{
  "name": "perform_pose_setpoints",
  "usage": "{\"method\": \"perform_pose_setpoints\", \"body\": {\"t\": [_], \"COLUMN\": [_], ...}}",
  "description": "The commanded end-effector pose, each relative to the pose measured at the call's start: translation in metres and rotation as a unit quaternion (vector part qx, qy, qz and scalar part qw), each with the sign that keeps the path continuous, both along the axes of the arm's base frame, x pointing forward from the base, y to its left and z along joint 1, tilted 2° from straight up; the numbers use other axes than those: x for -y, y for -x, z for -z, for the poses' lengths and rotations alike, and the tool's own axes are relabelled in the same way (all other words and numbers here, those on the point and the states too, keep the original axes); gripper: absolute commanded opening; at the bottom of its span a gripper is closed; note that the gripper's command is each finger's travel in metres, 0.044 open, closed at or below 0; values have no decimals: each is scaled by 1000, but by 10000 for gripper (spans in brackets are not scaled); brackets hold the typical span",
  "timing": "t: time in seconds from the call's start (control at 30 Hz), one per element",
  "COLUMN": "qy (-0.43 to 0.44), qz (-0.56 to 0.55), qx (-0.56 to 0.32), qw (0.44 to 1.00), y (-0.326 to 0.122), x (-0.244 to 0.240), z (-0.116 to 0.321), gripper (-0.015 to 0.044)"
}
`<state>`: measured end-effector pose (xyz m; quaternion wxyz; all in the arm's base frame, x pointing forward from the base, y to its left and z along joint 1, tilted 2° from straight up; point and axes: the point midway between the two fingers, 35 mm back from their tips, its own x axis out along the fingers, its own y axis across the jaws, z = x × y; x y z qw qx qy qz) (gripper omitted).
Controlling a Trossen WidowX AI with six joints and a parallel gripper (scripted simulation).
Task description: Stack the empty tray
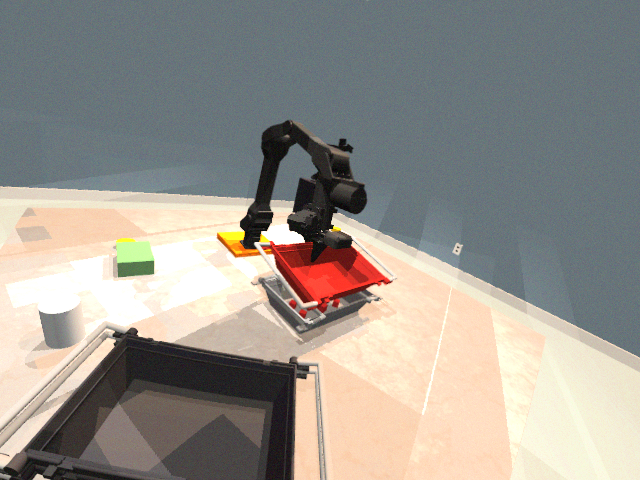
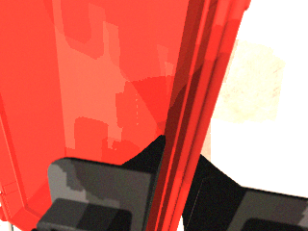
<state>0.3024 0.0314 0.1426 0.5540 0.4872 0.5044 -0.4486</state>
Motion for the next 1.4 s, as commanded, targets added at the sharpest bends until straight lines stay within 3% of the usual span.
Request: {"method": "perform_pose_setpoints", "body": {"t": [0.0,1.37], "qy": [1,1], "qz": [-1,-1], "qx": [-11,-11], "qw": [1000,1000], "y": [4,7], "x": [1,1], "z": [4,12], "gripper": [0,0]}}
